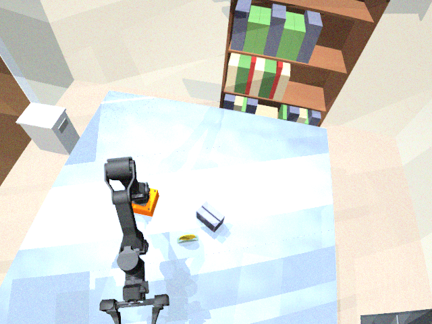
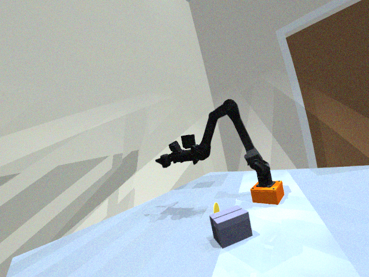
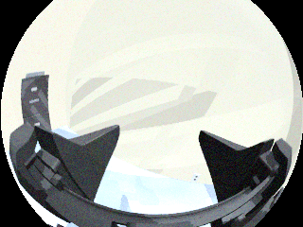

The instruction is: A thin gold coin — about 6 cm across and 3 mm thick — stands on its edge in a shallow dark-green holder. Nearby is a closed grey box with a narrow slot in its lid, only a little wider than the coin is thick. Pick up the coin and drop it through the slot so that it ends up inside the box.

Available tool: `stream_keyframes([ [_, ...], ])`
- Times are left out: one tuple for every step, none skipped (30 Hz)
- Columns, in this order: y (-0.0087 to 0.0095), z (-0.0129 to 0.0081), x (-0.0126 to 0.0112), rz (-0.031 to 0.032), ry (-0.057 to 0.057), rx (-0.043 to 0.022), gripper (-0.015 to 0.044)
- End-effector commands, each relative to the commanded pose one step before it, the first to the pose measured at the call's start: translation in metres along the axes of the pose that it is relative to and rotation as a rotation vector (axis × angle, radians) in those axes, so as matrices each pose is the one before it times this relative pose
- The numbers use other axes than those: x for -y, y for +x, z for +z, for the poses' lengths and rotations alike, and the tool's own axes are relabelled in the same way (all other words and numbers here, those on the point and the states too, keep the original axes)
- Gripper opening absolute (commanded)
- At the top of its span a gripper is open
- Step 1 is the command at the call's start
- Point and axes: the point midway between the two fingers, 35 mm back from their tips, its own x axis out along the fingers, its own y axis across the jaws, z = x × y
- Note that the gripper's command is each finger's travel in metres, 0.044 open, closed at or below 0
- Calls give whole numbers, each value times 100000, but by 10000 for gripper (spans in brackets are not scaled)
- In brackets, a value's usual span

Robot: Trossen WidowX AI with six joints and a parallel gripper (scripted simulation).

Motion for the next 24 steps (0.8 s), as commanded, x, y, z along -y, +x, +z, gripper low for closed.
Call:
stream_keyframes([
  [27,-128,-219,522,-505,-978,374],
  [66,-379,-661,1599,-1541,-2918,347],
  [77,-606,-1112,2767,-2653,-4807,321],
  [47,-694,-1380,3553,-3394,-5790,295],
  [4,-640,-1399,3722,-3555,-5682,269],
  [-41,-590,-1413,3876,-3713,-5567,242],
  [-86,-544,-1423,4016,-3870,-5451,216],
  [-131,-502,-1431,4143,-4024,-5335,190],
  [-177,-465,-1436,4257,-4175,-5219,164],
  [-222,-432,-1439,4359,-4324,-5104,161],
  [-266,-405,-1440,4446,-4465,-4989,161],
  [-309,-382,-1442,4528,-4607,-4884,161],
  [-206,-225,-911,2883,-2967,-3018,161],
  [-200,-199,-829,2644,-2744,-2711,161],
  [-213,-194,-827,2654,-2776,-2669,161],
  [-225,-191,-827,2670,-2817,-2637,161],
  [-238,-189,-830,2694,-2865,-2615,161],
  [-250,-187,-829,2703,-2898,-2581,161],
  [-260,-185,-826,2702,-2920,-2540,161],
  [-270,-185,-825,2707,-2949,-2508,161],
  [-276,-179,-818,2670,-2908,-2418,161],
  [-284,-179,-816,2663,-2924,-2384,161],
  [-292,-181,-817,2669,-2954,-2362,161],
  [-297,-181,-810,2647,-2951,-2318,161],
])
